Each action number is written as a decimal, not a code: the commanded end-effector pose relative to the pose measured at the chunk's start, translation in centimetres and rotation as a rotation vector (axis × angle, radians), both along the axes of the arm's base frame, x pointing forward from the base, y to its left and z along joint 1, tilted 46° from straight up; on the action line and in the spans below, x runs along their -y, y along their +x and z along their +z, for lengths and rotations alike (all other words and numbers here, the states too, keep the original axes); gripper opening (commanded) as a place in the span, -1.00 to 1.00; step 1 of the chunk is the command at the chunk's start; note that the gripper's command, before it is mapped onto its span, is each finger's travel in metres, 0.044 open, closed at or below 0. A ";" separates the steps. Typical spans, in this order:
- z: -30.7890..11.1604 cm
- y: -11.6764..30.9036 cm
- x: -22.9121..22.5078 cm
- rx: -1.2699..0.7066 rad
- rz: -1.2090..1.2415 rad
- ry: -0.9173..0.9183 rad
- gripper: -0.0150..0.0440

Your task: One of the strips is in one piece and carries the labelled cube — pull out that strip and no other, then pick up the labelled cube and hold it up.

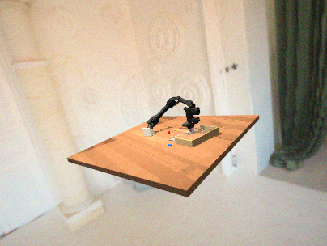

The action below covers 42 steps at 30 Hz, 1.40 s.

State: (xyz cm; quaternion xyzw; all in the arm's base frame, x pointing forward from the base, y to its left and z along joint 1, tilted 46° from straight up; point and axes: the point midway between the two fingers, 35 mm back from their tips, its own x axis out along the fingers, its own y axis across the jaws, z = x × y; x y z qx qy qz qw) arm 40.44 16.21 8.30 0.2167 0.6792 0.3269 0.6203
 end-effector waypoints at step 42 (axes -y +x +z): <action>0.4 -10.8 7.8 -0.009 -0.005 -0.001 -0.49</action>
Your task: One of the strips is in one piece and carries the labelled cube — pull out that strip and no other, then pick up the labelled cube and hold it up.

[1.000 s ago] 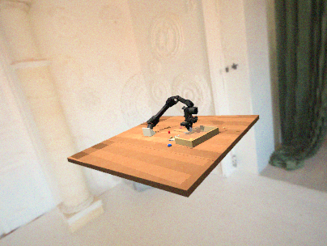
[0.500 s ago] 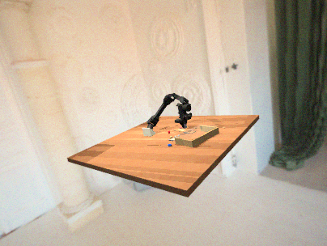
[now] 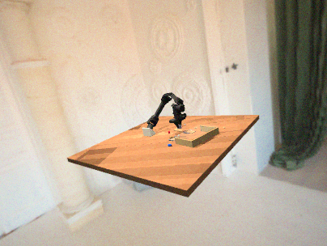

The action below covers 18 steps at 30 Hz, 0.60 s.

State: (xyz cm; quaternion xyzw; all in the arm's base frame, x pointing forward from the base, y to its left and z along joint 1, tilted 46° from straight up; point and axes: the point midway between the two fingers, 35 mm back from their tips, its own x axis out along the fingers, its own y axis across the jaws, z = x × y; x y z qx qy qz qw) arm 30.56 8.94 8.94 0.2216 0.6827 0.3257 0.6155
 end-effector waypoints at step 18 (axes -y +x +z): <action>1.9 -1.7 3.5 0.004 -0.001 -0.006 -0.49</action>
